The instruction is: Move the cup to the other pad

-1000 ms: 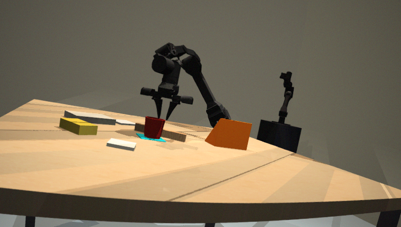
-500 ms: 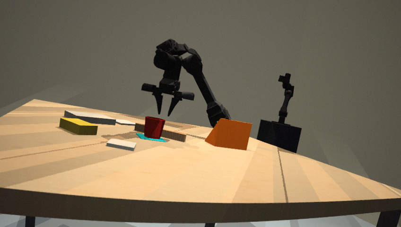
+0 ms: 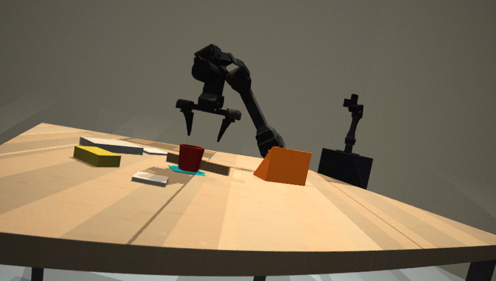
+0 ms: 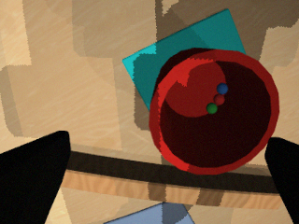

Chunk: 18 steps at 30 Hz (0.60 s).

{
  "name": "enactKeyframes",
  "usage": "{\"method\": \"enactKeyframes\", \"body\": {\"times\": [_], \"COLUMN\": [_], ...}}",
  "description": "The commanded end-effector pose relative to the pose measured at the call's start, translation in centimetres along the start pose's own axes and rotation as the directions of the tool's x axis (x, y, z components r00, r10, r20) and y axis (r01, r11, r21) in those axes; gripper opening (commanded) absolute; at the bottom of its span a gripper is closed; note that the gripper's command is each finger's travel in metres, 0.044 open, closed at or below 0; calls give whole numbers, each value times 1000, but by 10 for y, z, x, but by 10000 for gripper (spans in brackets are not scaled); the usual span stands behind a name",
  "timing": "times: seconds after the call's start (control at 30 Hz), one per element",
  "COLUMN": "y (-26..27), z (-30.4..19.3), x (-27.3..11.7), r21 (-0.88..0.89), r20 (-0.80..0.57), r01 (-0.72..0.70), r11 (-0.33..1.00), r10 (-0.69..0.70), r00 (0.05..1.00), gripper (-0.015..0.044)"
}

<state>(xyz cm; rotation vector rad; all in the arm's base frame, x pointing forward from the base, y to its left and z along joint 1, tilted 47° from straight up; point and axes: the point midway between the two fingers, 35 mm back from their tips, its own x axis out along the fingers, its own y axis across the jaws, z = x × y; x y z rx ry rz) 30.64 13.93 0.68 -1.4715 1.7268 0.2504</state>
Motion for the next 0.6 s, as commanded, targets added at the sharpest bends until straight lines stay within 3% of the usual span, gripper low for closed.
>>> {"method": "enactKeyframes", "body": {"times": [0.0, 0.37, 0.57], "y": [-1, 0, 0], "z": [1, 0, 1], "x": [-15, -49, -47], "r21": [2, -8, -13], "r20": [10, 21, 21], "r01": [1, 7, 11], "r11": [1000, 1000, 1000], "r10": [-1, -6, -11], "r00": [1000, 1000, 1000], "gripper": [440, 440, 440]}}
